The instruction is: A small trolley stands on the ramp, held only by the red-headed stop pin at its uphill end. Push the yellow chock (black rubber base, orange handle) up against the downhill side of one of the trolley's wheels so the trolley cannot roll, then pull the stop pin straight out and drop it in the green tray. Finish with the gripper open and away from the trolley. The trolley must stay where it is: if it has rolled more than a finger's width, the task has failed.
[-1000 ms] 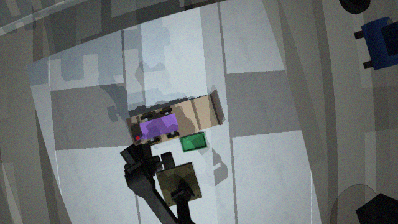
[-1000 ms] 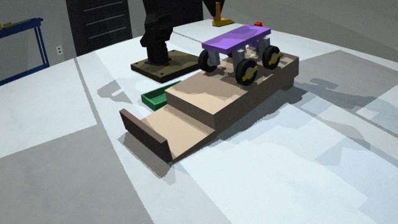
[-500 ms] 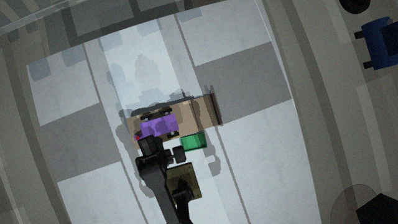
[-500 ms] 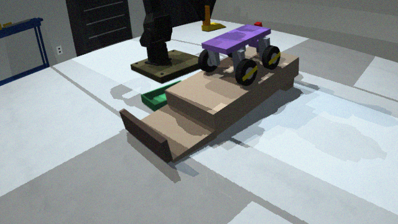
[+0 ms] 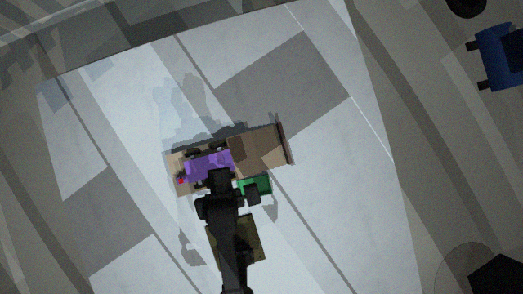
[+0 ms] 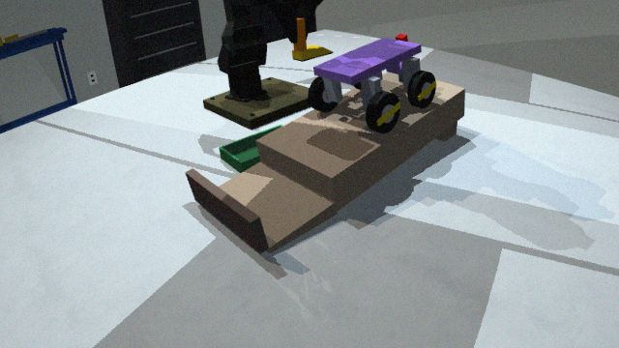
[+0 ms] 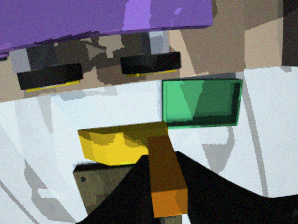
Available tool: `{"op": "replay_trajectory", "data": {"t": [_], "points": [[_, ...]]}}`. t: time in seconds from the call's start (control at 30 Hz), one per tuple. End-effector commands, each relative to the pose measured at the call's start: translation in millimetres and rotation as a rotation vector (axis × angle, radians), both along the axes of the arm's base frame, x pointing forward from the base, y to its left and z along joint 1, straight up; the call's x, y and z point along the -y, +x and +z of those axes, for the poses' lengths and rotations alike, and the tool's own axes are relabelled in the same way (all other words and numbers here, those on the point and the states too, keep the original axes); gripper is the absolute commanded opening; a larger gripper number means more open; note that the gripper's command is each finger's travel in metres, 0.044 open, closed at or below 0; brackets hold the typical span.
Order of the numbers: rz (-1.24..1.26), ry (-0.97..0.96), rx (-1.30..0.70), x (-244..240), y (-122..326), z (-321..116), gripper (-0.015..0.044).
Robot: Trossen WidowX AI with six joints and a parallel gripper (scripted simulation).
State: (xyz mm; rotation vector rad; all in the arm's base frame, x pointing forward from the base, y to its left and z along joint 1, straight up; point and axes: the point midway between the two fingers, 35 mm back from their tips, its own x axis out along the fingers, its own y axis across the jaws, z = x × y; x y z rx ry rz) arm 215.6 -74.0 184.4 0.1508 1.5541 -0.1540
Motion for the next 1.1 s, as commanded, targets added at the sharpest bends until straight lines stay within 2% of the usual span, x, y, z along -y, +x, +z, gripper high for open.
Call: {"op": "replay_trajectory", "data": {"t": [0.0,0.87,1.07], "points": [[0.006,-0.007,0.004,16,1,-1,0.0000],[0.005,-0.016,0.004,113,1,-9,0.0000],[0.008,0.081,0.022,117,0,-9,0.0000]]}}
